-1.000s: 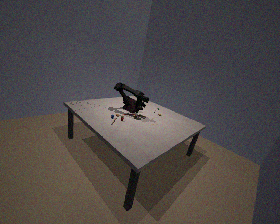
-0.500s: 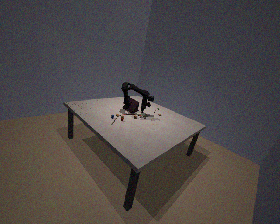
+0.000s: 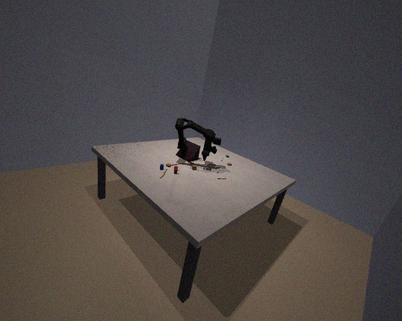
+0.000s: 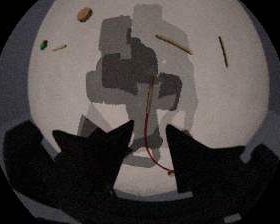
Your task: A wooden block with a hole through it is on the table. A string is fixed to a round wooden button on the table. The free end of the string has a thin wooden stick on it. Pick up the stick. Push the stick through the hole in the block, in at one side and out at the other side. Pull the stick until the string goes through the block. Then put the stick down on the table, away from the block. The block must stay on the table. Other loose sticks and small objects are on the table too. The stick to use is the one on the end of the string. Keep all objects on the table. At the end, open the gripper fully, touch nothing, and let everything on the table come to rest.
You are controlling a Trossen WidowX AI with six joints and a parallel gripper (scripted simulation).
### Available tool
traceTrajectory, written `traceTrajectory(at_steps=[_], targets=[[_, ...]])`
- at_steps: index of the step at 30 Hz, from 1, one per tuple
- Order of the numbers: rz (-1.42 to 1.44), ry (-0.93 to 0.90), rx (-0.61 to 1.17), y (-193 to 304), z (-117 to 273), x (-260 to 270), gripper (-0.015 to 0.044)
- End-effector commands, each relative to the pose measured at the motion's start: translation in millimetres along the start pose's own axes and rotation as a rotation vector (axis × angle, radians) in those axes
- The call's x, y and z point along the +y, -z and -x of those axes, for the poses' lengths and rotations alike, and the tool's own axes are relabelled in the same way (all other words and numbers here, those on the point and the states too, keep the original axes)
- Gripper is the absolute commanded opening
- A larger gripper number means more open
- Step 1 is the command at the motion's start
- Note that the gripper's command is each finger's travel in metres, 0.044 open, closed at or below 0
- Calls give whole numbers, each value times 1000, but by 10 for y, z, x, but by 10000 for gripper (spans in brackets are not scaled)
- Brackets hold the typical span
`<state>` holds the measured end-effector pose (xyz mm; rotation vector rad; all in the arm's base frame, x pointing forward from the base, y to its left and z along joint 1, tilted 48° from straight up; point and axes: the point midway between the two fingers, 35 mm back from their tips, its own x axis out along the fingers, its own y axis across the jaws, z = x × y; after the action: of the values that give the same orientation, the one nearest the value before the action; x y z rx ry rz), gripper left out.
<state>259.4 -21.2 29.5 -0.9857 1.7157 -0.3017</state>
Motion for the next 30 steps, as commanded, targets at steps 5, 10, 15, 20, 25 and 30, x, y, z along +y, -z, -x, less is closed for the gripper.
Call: traceTrajectory(at_steps=[5,10,15,20,25,30], targets=[[-6,-6,-2,-7,1,12,121],[-6,-6,-2,-7,1,12,121],[-6,-6,-2,-11,-26,12,121],[-6,-7,-3,-18,-103,12,121],[-6,-7,-3,-24,-186,11,121],[-6,-7,-4,-26,-270,11,121]])
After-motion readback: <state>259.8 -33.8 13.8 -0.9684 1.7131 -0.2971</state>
